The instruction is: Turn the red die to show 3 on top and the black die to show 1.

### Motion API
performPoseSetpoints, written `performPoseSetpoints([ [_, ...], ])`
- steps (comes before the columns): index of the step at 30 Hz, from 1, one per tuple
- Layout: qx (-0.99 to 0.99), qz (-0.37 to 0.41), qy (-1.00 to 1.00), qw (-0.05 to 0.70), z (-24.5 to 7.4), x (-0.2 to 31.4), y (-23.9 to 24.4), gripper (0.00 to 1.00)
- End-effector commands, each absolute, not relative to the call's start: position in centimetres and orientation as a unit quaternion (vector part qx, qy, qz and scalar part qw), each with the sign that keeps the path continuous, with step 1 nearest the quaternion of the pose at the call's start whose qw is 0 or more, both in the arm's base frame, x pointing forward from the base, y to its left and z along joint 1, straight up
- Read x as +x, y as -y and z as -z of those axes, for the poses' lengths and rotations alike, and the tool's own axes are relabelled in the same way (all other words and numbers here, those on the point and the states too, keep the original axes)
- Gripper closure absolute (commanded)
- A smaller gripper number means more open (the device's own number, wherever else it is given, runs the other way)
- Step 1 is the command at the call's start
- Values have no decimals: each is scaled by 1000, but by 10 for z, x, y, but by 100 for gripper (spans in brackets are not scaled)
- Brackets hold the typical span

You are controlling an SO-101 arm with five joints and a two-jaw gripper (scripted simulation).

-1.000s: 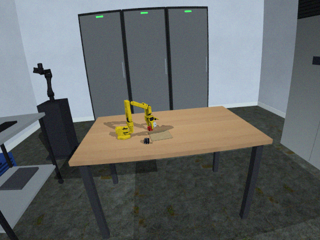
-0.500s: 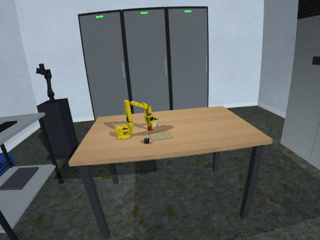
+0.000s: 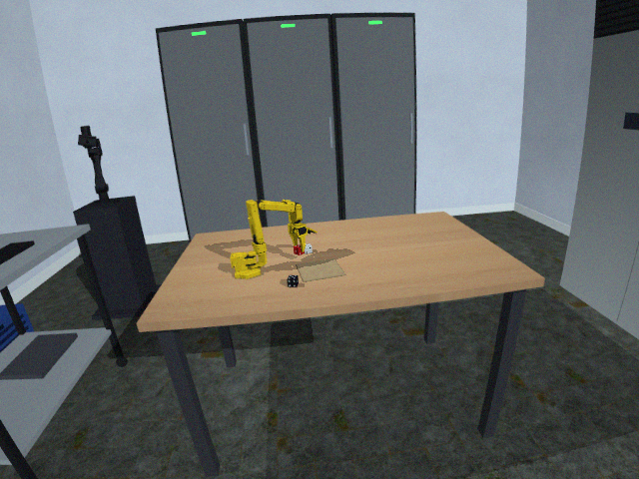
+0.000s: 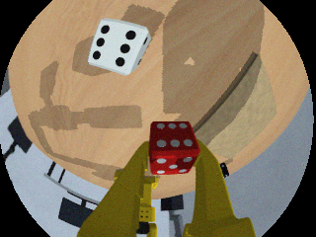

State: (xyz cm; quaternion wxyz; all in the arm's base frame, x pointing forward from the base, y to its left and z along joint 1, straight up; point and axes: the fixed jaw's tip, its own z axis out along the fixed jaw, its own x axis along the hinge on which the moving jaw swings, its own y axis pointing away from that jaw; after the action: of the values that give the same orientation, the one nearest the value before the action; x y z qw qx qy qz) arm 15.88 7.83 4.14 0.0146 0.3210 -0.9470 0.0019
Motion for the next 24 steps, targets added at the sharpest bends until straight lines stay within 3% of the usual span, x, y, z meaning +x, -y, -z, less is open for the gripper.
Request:
performPoseSetpoints([
  [1,321,2,947,-16,-62,165,-82,100],
  [24,321,2,947,-16,-70,163,-81,100],
])
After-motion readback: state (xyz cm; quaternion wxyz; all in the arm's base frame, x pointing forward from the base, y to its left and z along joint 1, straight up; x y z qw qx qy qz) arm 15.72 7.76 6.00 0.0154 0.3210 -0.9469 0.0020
